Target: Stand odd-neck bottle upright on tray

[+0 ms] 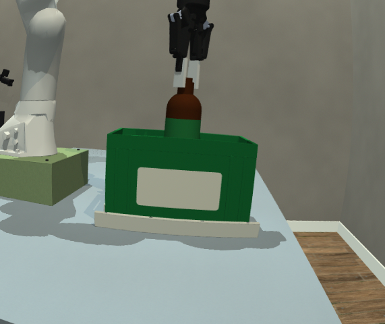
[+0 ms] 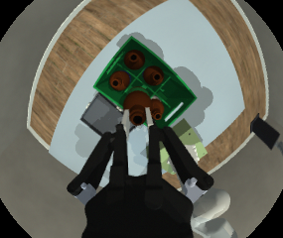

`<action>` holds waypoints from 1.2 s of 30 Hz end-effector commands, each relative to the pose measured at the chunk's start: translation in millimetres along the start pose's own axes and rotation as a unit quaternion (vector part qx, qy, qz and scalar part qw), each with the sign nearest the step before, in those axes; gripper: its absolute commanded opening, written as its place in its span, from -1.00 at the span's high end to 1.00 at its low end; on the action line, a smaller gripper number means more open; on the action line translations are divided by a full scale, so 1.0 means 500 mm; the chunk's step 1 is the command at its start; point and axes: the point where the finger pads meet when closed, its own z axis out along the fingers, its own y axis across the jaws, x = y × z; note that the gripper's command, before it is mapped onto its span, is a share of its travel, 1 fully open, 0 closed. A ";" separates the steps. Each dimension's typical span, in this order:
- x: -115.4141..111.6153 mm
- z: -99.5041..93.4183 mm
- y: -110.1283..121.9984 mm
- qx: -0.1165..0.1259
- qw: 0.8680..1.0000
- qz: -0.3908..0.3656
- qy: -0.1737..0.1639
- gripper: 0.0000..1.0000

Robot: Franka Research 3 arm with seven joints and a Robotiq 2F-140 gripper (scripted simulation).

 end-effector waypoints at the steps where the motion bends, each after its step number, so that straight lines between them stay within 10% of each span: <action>1: -0.001 -0.009 -0.001 0.001 1.000 0.005 -0.001 0.80; 36: -0.002 -0.063 -0.001 0.001 1.000 0.005 -0.001 0.80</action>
